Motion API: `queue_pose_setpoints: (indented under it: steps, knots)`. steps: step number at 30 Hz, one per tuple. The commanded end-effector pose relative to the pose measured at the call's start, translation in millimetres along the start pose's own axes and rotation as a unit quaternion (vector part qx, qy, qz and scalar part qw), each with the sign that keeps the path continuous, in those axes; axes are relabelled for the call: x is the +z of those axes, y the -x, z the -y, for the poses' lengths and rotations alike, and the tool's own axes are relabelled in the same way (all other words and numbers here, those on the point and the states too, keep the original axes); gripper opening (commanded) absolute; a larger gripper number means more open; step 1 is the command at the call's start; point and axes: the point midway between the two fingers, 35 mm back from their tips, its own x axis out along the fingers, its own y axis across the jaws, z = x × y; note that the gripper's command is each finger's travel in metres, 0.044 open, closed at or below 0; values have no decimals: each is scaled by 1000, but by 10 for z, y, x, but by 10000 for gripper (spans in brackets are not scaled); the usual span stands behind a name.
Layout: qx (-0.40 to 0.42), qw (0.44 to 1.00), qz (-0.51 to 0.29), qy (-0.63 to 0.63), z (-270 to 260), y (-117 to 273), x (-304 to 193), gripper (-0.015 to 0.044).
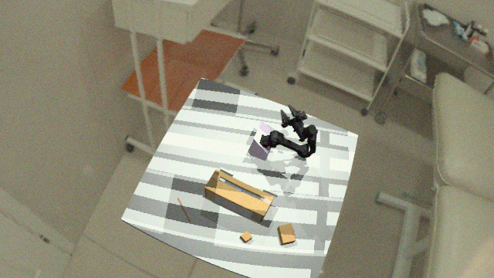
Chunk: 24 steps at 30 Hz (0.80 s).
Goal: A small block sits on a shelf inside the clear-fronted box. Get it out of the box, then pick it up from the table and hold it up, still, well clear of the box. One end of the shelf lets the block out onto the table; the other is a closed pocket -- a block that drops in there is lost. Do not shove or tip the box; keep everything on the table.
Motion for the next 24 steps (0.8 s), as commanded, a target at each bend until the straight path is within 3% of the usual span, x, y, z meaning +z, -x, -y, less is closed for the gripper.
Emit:
queue_pose_setpoints:
  steps: [1, 6, 12, 24]
  knots:
    - [-3, 1000, -3, 4, -2, -6, -15, 400]
    - [-71, 987, -89, 116, -22, -147, -428, 400]
    - [-153, 929, -219, 257, 52, -253, -1065, 400]
    - [-285, 699, -480, 446, 535, -35, -2343, 400]
